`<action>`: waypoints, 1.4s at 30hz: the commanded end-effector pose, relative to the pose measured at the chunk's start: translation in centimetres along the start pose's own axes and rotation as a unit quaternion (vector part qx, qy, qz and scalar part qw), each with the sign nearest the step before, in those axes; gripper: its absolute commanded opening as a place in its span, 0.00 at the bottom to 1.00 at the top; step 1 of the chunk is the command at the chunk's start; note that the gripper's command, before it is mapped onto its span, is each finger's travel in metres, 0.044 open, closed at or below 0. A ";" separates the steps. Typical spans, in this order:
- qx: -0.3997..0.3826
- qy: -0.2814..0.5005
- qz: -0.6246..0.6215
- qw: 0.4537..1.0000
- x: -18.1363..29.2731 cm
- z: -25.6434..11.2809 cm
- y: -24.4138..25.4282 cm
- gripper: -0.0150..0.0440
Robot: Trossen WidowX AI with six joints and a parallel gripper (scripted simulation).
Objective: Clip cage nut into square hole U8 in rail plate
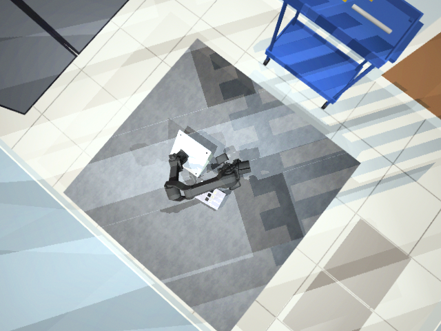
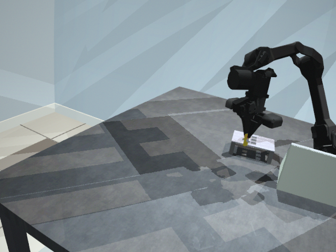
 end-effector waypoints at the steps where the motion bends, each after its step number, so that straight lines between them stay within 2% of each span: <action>1: 0.001 0.001 0.081 0.997 2.7 -0.2 -1.5 0.30; 12: 0.004 0.002 0.270 0.963 9.0 -0.1 -4.2 0.30; 23: 0.010 0.009 0.448 0.894 15.4 0.2 -5.3 0.30; 42: -0.004 0.002 0.458 0.889 16.1 1.0 -5.5 0.30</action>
Point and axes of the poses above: the point midway between the two fingers, 35 mm back from their tips, its own z axis out along the fingers, its own y axis across the jaws, x = y × z, the point moved 7 cm from there along -z, back along the fingers, and after that the axes turned 6 degrees about -z, right-handed, at the moved point
